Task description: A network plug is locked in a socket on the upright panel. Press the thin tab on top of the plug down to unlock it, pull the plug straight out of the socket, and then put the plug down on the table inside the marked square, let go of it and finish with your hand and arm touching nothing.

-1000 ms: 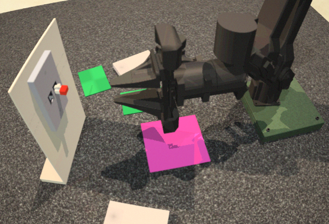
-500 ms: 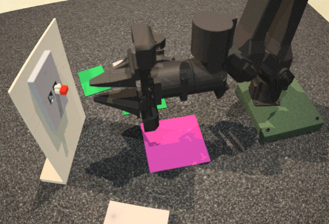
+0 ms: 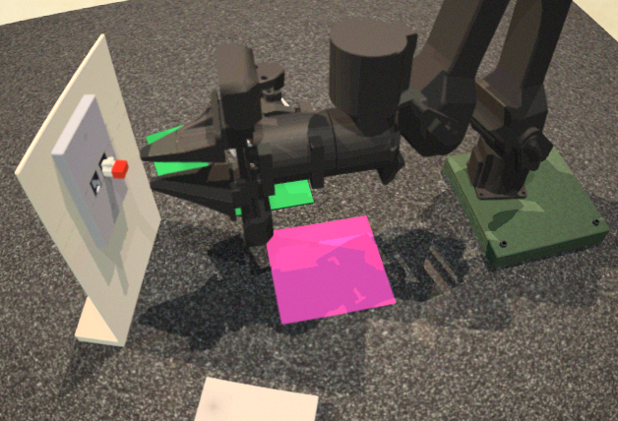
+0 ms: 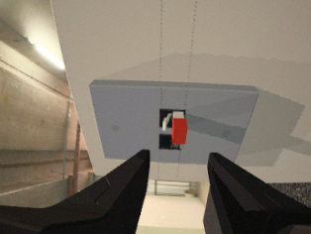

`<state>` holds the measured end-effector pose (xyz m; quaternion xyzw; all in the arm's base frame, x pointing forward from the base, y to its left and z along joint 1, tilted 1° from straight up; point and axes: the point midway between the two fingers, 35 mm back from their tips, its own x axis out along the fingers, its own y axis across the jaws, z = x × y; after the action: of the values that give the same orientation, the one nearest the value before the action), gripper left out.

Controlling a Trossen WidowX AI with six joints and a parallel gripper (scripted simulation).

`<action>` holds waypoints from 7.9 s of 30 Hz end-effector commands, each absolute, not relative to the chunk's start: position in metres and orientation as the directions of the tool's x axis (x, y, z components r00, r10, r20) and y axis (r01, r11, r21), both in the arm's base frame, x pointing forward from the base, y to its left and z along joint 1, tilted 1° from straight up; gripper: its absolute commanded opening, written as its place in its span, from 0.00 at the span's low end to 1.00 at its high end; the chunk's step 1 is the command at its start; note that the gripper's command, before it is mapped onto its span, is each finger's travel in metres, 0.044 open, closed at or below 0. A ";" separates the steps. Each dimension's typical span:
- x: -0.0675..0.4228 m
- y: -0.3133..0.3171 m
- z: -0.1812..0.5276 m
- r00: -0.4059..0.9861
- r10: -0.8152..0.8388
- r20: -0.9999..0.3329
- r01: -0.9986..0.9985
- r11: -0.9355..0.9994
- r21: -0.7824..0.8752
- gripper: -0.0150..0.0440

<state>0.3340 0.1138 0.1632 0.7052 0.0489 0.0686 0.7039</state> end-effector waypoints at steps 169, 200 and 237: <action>0.290 0.122 0.202 0.985 0.170 0.032 -0.030 -0.015 0.999 0.25; 0.277 0.120 0.182 0.950 0.225 -0.216 0.188 0.141 0.972 0.25; 0.202 0.097 0.095 0.544 0.259 -0.799 0.719 0.347 0.602 0.25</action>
<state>0.2085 0.0985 0.0955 0.5477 0.4331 -0.1581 0.6982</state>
